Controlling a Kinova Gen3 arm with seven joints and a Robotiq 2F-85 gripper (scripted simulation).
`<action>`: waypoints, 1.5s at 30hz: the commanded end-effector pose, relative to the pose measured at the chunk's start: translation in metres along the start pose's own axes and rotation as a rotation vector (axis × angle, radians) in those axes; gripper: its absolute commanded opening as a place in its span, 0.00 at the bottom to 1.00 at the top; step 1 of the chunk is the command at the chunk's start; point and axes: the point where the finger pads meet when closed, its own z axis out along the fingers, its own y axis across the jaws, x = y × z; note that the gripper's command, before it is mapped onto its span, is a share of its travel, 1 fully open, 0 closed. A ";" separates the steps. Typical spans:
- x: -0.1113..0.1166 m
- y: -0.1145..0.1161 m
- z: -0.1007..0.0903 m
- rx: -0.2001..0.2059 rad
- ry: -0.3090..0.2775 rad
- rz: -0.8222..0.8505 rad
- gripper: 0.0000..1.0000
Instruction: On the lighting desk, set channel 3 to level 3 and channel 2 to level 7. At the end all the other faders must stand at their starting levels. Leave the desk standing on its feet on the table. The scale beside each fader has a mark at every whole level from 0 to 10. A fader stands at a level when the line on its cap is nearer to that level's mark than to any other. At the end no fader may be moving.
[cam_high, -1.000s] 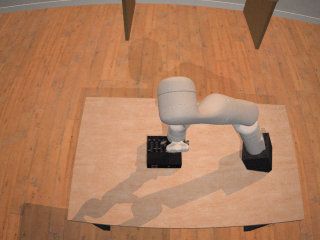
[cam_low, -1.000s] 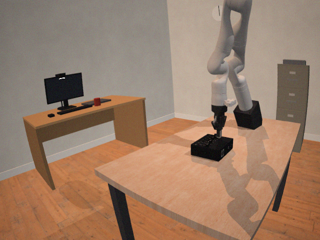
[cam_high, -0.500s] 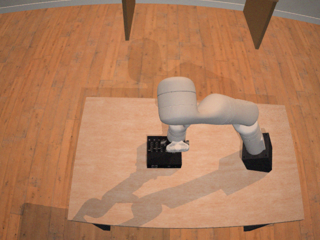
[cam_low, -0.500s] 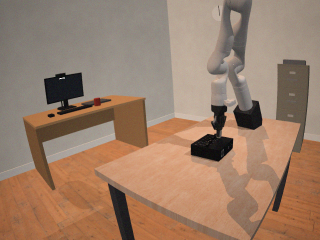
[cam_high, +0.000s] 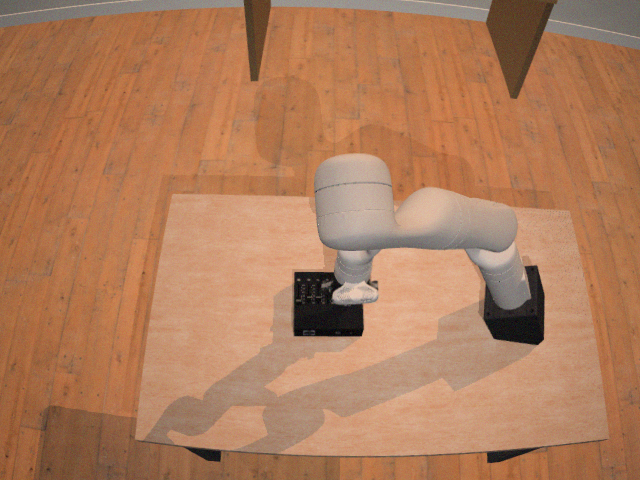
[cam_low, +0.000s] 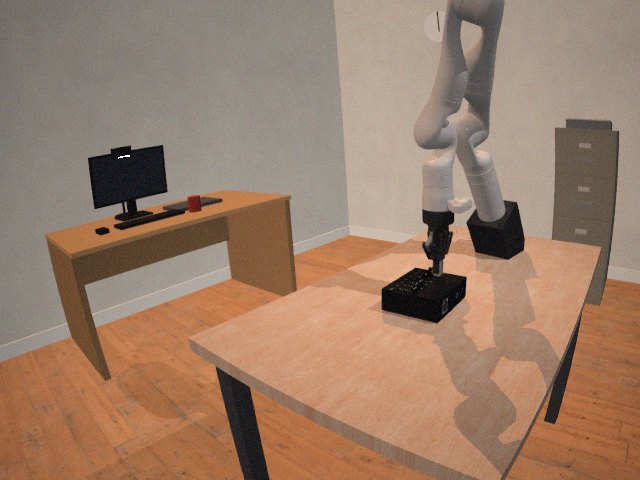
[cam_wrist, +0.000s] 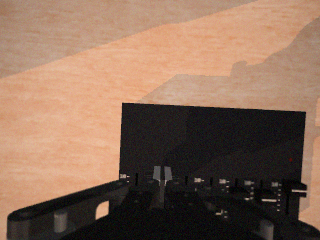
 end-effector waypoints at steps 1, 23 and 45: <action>-0.001 0.000 0.000 0.000 -0.002 0.001 0.00; 0.005 0.000 -0.001 0.000 -0.002 0.001 0.00; 0.005 0.000 -0.039 0.000 -0.002 0.001 0.00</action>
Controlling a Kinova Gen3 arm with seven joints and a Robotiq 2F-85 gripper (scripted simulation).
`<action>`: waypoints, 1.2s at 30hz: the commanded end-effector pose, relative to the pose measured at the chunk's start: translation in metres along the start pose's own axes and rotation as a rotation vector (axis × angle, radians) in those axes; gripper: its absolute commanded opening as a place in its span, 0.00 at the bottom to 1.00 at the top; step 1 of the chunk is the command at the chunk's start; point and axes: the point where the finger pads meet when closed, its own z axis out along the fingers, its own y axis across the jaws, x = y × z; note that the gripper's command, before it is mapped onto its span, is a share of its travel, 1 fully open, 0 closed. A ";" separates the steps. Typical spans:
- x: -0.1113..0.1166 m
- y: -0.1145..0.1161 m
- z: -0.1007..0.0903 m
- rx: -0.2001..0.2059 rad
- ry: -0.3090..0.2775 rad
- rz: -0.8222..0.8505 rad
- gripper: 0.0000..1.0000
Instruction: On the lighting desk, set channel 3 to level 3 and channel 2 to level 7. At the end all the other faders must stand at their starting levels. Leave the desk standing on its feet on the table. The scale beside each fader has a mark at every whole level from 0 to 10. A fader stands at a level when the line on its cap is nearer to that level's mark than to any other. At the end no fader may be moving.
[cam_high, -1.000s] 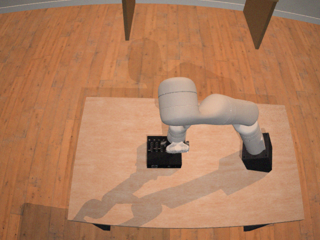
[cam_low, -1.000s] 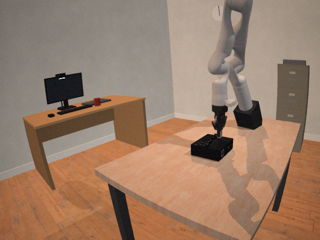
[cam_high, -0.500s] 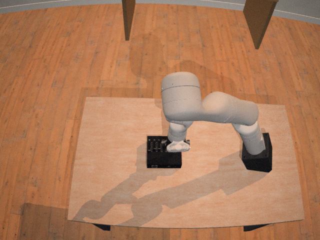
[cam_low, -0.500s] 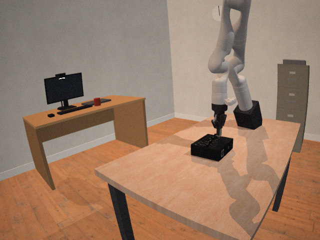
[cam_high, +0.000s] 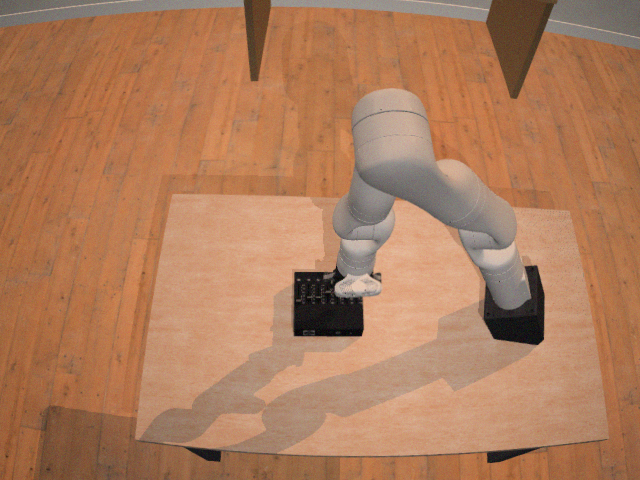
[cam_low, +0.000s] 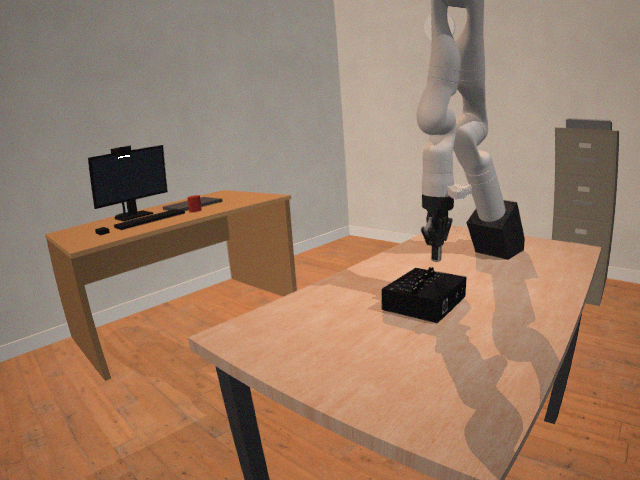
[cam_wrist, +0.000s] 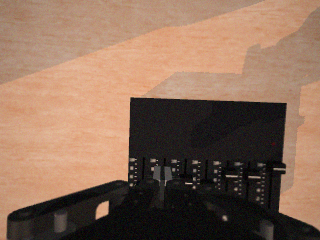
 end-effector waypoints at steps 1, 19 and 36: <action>0.011 0.003 -0.007 0.002 0.026 -0.011 0.00; 0.010 0.007 -0.007 0.002 0.025 -0.011 0.00; 0.007 0.023 -0.003 0.002 0.025 -0.011 0.00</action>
